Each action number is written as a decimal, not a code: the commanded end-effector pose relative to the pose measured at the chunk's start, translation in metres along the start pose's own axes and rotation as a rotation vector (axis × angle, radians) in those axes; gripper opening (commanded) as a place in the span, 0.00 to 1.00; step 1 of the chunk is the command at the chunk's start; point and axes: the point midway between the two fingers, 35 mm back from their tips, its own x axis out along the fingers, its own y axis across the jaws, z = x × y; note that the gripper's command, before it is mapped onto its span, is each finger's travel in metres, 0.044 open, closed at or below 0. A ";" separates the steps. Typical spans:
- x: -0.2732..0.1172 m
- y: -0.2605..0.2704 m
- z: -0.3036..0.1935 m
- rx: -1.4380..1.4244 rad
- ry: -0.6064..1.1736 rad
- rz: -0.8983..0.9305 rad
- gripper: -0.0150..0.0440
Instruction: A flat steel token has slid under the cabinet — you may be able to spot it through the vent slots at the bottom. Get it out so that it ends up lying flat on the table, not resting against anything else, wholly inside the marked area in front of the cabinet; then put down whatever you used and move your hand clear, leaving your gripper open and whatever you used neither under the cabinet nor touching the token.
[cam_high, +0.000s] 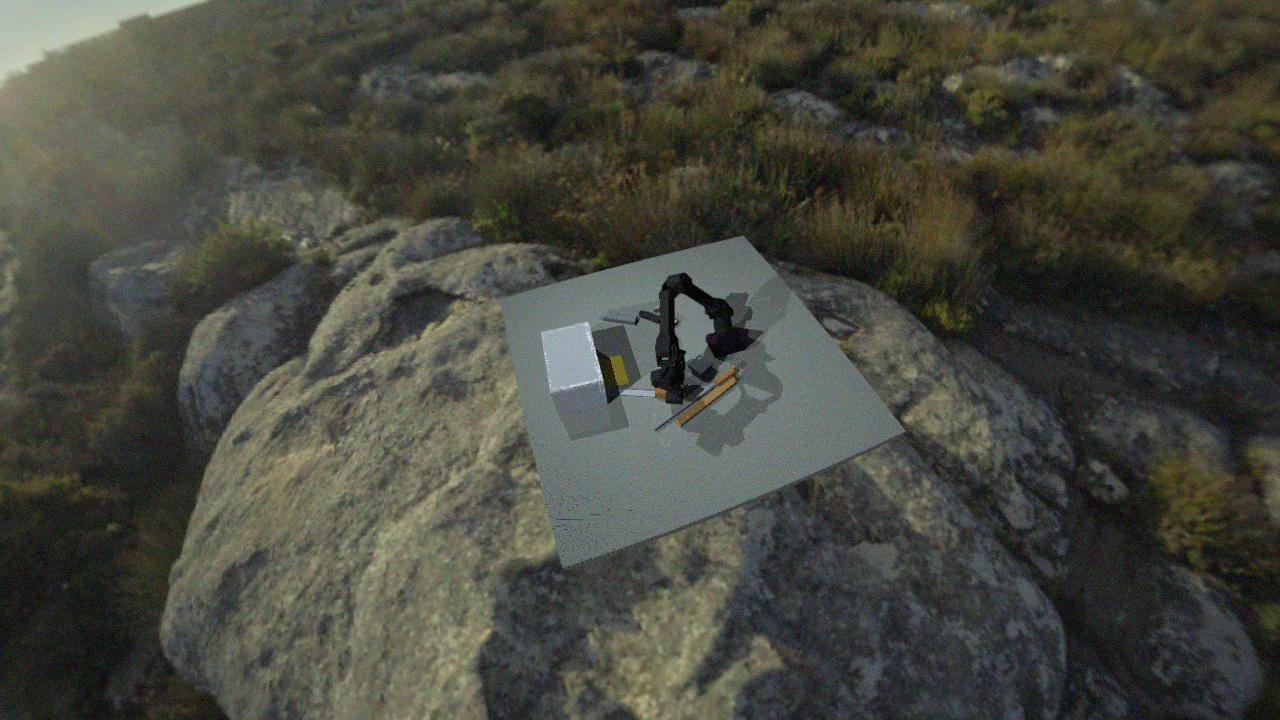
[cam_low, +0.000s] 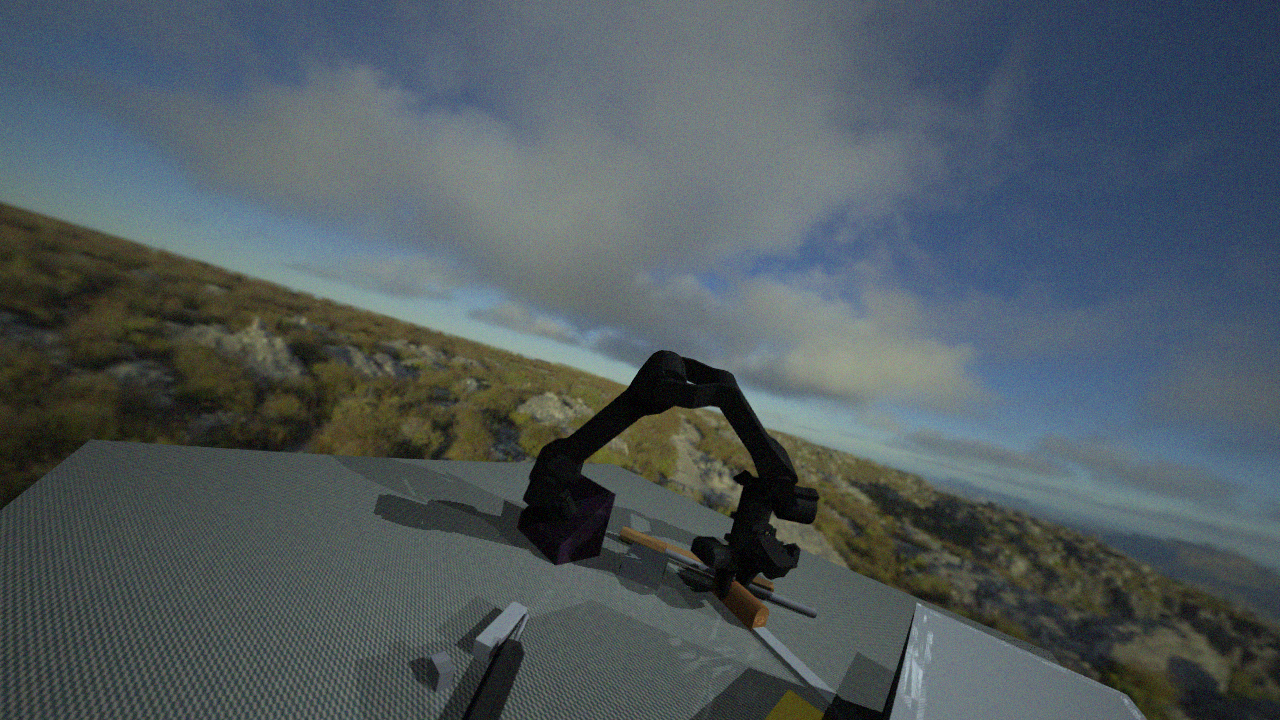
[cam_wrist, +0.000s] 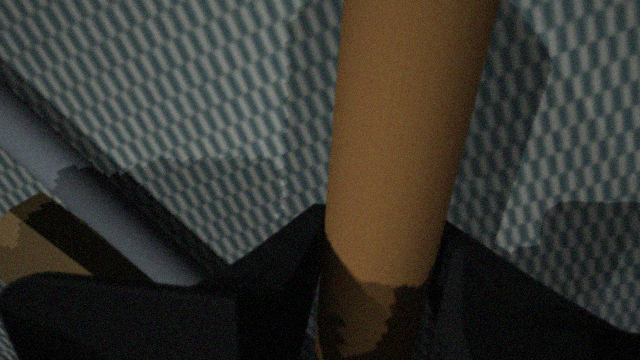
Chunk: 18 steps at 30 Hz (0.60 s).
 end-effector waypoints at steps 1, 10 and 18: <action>0.000 0.001 0.012 -0.005 0.003 0.002 0.25; 0.000 0.001 0.028 -0.010 0.002 0.002 0.25; 0.000 0.001 0.041 -0.010 0.001 0.001 0.25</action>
